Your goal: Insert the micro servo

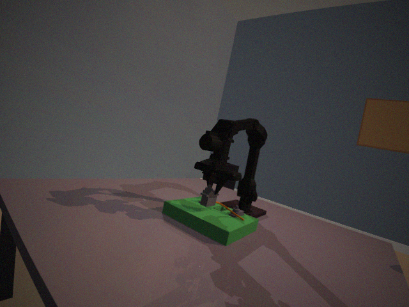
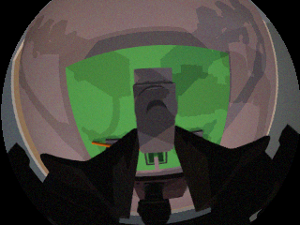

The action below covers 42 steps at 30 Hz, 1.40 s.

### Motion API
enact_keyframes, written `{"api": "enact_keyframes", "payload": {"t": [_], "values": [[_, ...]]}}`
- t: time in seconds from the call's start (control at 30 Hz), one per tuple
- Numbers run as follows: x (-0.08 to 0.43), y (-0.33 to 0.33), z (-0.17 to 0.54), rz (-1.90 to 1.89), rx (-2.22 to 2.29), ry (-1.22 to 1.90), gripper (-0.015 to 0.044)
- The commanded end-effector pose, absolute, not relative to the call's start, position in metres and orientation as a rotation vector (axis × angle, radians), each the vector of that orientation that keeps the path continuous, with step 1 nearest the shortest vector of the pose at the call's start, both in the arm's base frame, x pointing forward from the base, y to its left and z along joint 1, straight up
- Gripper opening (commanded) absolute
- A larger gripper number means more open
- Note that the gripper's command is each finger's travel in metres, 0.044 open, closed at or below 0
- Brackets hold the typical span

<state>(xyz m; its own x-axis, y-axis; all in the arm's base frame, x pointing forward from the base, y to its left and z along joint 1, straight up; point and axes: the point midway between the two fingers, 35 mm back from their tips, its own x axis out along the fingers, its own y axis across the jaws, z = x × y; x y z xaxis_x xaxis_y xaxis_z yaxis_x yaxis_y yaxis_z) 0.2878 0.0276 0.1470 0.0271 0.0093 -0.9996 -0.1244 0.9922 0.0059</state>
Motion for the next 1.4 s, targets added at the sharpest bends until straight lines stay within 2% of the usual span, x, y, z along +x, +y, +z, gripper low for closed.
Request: {"api": "enact_keyframes", "payload": {"t": [0.0,0.93,1.37], "values": [[0.288,0.028,0.148,0.131,-0.118,1.535,0.0],[0.183,0.011,0.144,0.131,-0.119,1.544,0.0],[0.182,0.011,0.131,0.131,-0.119,1.544,0.0]]}}
